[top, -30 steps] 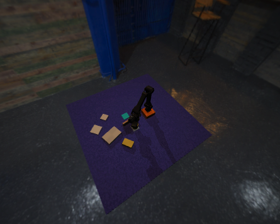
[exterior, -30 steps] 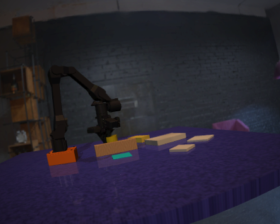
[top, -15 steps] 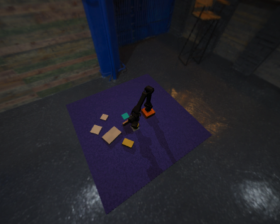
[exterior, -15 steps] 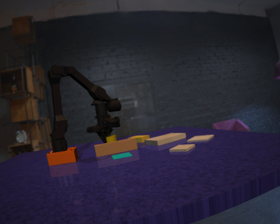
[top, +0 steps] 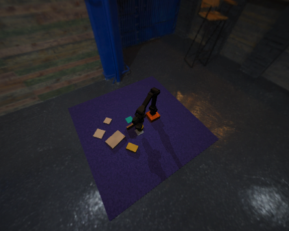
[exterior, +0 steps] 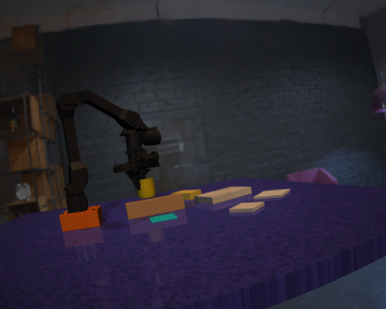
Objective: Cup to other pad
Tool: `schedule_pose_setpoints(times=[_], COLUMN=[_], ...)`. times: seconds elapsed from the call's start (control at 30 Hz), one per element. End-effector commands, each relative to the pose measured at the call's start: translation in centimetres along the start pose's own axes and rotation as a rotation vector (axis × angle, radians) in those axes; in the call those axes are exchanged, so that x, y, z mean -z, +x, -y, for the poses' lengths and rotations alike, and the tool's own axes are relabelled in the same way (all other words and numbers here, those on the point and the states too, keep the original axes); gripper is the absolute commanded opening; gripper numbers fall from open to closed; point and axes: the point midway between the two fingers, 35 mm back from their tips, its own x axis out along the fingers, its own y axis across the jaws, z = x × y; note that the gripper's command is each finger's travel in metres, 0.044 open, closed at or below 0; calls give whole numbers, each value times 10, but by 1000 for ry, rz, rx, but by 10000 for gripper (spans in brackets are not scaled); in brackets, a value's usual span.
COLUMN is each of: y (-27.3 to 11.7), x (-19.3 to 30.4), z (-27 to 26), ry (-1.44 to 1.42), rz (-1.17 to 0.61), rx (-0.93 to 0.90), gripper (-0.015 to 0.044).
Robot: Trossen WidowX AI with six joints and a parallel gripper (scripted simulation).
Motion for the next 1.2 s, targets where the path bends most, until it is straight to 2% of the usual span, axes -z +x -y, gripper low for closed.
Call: schedule_pose_setpoints(times=[0.0,0.17,1.17], y=[-20,-32,-29], x=[0,1,1], z=[-1,2,5], ry=[3,3,0], rz=[8,8,3], rx=[-17,-16,-7], gripper=[0,0,0])
